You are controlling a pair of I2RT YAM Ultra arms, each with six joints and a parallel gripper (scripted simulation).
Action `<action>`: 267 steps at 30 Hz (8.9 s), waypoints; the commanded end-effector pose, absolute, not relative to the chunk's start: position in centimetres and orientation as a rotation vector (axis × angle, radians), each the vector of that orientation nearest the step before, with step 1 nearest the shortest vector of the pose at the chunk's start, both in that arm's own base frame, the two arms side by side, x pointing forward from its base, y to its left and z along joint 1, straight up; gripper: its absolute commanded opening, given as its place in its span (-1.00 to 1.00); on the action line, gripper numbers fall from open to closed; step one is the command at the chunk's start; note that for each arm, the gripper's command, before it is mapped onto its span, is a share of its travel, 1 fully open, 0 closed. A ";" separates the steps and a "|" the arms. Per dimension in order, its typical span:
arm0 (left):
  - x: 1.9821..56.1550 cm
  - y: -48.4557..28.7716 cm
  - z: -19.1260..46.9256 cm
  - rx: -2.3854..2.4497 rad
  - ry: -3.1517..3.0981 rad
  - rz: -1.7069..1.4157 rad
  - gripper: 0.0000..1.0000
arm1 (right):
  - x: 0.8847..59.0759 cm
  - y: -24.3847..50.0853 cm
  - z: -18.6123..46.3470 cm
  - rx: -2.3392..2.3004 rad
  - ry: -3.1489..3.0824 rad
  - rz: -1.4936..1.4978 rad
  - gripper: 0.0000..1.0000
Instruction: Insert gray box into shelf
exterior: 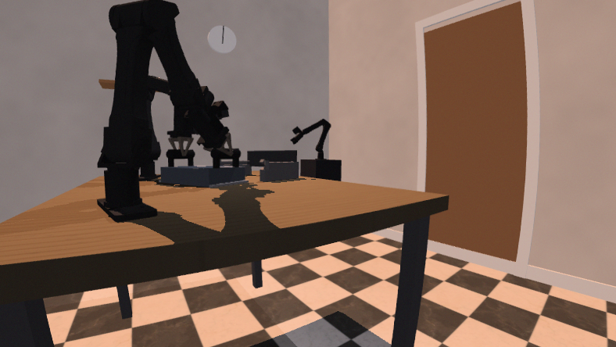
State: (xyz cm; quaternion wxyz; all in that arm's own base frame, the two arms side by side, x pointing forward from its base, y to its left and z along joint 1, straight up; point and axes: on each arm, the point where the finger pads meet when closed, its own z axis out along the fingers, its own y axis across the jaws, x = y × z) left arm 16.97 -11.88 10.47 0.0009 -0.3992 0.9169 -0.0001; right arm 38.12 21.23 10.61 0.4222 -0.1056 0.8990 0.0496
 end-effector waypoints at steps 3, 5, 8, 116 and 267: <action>17.7 -12.1 12.6 -1.240 2.837 -0.065 -0.68 | 38.9 21.5 14.0 -0.239 2.190 0.160 -0.68; 17.5 -12.0 12.7 -1.245 2.838 -0.057 -0.68 | 39.1 21.6 14.6 -0.237 2.181 0.163 -0.68; 17.3 -11.8 13.1 -1.248 2.838 -0.049 -0.68 | 39.1 21.4 14.6 -0.238 2.182 0.150 -0.68; 18.7 -12.1 15.4 -1.211 2.768 -0.120 -0.68 | 39.9 21.1 17.0 -0.237 2.141 0.140 -0.68; 23.2 -7.5 19.1 -0.989 2.803 -0.125 -0.68 | 40.4 22.1 21.1 -0.014 2.141 0.105 -0.68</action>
